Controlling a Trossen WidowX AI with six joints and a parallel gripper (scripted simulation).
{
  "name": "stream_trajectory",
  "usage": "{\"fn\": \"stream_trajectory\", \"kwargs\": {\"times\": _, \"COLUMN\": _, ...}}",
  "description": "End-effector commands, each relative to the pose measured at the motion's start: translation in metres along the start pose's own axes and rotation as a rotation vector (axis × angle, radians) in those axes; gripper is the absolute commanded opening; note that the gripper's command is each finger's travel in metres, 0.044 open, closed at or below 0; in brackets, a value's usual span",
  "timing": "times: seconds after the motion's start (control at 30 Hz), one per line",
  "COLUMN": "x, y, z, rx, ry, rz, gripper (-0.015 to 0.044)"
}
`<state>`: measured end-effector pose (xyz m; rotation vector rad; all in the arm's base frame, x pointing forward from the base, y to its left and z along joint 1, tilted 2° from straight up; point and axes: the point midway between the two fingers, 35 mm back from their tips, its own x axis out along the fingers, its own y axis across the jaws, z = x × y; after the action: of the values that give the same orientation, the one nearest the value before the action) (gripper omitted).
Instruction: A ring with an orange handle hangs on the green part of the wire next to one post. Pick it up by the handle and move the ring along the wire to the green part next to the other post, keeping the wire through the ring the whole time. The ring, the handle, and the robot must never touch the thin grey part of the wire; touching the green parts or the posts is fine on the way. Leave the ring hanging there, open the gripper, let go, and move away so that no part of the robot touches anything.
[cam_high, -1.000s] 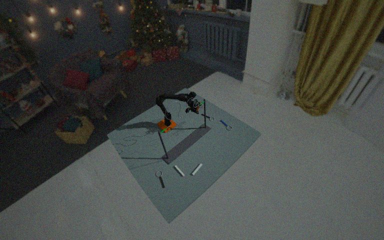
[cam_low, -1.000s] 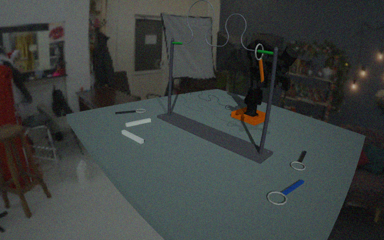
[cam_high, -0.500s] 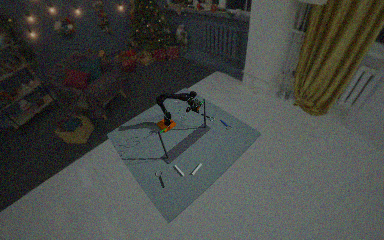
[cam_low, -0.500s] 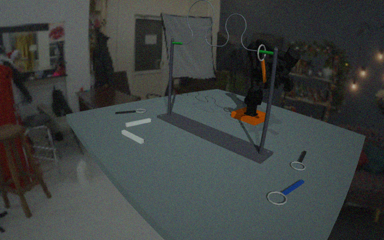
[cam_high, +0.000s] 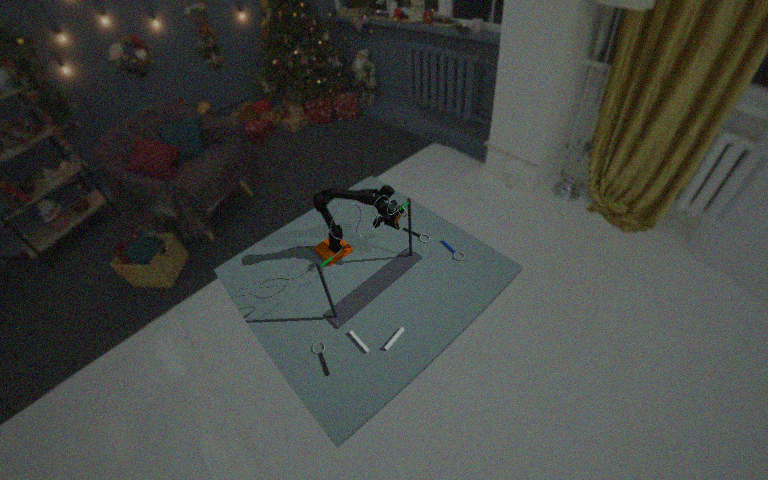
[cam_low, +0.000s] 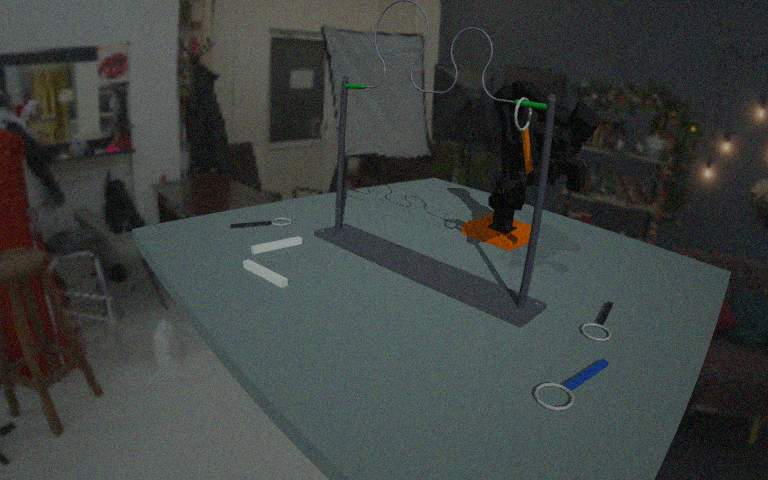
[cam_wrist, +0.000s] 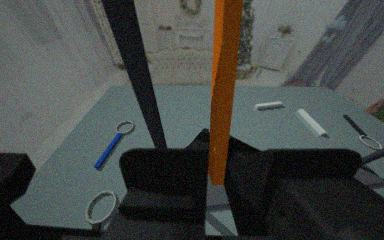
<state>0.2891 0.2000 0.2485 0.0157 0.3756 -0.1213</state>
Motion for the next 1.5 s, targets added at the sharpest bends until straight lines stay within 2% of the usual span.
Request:
{"fn": "stream_trajectory", "kwargs": {"times": 0.0, "x": 0.000, "y": -0.001, "z": 0.000, "rx": 0.003, "ry": -0.003, "rz": -0.004, "gripper": -0.0150}}
{"fn": "stream_trajectory", "kwargs": {"times": 0.33, "x": 0.000, "y": -0.001, "z": 0.000, "rx": 0.003, "ry": -0.003, "rz": -0.004, "gripper": -0.0150}}
{"fn": "stream_trajectory", "kwargs": {"times": 0.73, "x": -0.002, "y": 0.000, "z": -0.001, "rx": 0.001, "ry": 0.001, "rz": -0.001, "gripper": 0.0160}}
{"fn": "stream_trajectory", "kwargs": {"times": 1.13, "x": -0.046, "y": 0.000, "z": -0.002, "rx": 0.003, "ry": 0.004, "rz": -0.005, "gripper": 0.0160}}
{"fn": "stream_trajectory", "kwargs": {"times": 1.47, "x": -0.049, "y": 0.000, "z": -0.001, "rx": 0.003, "ry": 0.003, "rz": -0.004, "gripper": 0.0160}}
